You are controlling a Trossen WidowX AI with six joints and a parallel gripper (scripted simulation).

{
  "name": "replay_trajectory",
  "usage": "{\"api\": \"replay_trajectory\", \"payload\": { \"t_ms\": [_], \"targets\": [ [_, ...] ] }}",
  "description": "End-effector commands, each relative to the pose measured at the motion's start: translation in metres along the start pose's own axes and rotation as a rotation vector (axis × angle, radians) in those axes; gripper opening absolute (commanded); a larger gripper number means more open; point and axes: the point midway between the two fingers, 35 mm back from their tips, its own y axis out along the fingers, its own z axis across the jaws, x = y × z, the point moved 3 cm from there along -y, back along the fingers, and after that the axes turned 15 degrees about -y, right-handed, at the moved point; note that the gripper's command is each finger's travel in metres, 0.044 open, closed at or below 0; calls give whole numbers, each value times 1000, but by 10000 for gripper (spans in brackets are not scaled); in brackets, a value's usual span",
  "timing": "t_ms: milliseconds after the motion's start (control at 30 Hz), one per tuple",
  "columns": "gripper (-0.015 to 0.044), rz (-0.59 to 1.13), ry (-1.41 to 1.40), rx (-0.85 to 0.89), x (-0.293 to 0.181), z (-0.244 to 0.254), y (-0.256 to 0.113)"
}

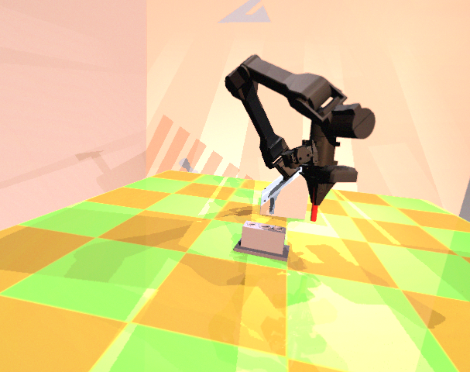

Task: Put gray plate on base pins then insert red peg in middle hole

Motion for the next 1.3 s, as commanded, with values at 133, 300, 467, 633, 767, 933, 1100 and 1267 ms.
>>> {"api": "replay_trajectory", "payload": {
  "t_ms": [133, 300, 467, 633, 767, 933, 1100, 1267],
  "targets": [
    [0, -8, 0, 3, 23, -4, -2],
    [0, -11, 0, 2, 37, -8, -3],
    [0, -15, 0, -1, 52, -12, -3],
    [0, -21, 1, -4, 66, -17, -3],
    [0, -25, 2, -8, 78, -22, -3],
    [0, -31, 3, -13, 92, -29, -3],
    [0, -37, 5, -20, 106, -36, -3],
    [0, -39, 5, -22, 109, -38, -3]
  ]
}}
